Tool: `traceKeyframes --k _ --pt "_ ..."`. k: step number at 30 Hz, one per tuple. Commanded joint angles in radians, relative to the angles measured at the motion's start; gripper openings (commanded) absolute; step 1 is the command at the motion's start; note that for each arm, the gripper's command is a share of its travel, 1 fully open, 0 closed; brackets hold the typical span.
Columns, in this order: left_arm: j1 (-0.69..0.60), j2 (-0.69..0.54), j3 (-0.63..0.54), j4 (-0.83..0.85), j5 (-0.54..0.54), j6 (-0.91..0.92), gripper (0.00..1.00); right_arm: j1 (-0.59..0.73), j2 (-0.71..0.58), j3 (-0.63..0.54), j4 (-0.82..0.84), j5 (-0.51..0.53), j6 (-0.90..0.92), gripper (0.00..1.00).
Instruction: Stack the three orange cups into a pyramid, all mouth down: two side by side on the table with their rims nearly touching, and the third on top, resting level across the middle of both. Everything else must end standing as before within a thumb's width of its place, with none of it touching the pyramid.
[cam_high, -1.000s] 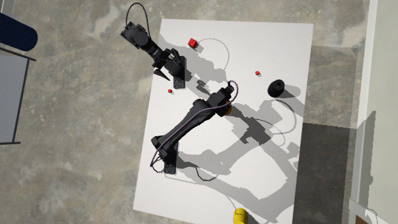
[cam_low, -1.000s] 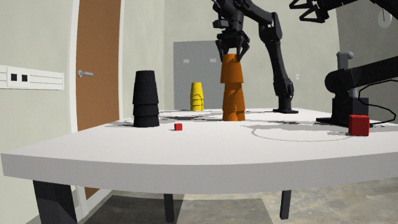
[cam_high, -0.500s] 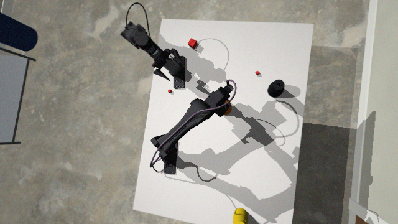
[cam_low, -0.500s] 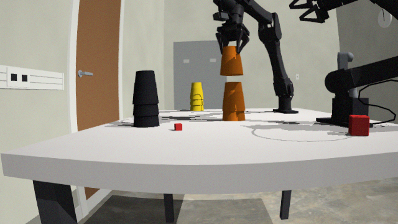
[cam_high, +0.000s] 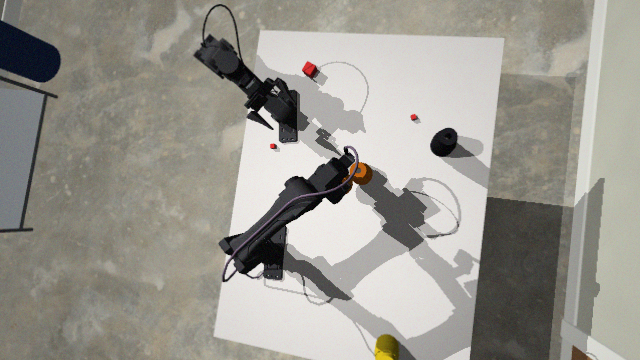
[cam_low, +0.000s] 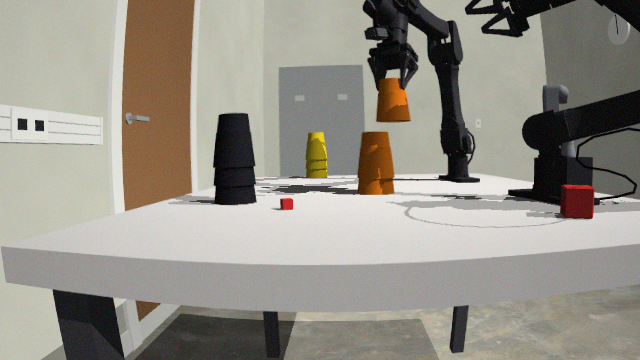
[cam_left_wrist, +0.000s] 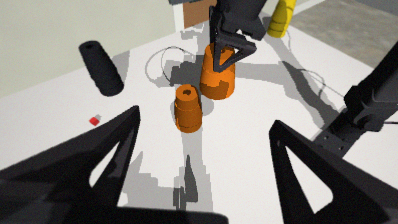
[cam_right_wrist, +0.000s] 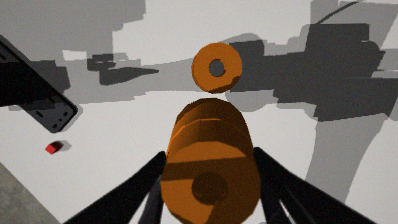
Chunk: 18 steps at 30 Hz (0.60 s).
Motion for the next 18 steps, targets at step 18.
traceKeyframes --k 18 --pt "-0.003 0.003 0.028 0.012 -0.002 -0.001 1.0 -0.013 -0.109 -0.148 0.066 -0.009 -0.013 0.0"
